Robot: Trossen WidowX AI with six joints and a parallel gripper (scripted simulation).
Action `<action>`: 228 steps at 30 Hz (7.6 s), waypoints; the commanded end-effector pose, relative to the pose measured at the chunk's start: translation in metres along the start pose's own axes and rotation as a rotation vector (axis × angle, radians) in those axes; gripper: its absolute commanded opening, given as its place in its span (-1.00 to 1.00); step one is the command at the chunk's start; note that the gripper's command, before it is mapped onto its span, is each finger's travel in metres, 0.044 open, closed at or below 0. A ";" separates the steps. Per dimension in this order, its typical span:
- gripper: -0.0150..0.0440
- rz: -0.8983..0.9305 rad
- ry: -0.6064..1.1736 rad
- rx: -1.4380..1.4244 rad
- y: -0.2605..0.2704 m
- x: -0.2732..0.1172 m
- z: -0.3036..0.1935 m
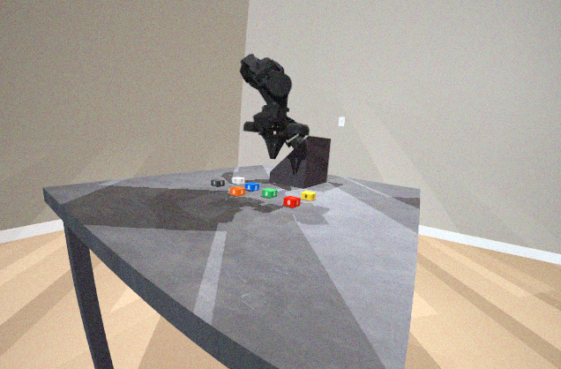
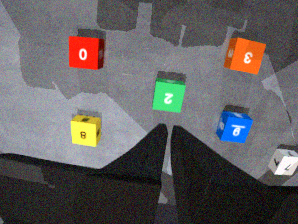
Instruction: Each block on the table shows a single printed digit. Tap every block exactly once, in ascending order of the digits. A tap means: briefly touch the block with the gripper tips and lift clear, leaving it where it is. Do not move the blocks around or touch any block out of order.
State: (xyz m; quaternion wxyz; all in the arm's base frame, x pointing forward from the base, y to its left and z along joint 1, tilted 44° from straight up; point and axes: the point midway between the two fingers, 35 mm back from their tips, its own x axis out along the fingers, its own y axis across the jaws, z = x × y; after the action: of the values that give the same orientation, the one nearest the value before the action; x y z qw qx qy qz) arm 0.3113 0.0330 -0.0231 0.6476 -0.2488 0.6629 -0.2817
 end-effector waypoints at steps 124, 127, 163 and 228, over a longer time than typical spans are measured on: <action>-0.42 -0.008 0.012 0.009 -0.191 0.071 -0.073; -0.42 -0.007 0.012 0.009 -0.191 0.076 -0.073; -0.42 -0.002 0.012 0.008 -0.189 -0.005 -0.070; -0.42 0.005 0.010 0.011 0.087 0.089 -0.070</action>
State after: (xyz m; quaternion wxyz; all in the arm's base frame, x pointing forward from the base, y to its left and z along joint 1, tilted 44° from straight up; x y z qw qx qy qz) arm 0.2453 0.0445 -0.1419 0.6524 -0.2353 0.6623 -0.2834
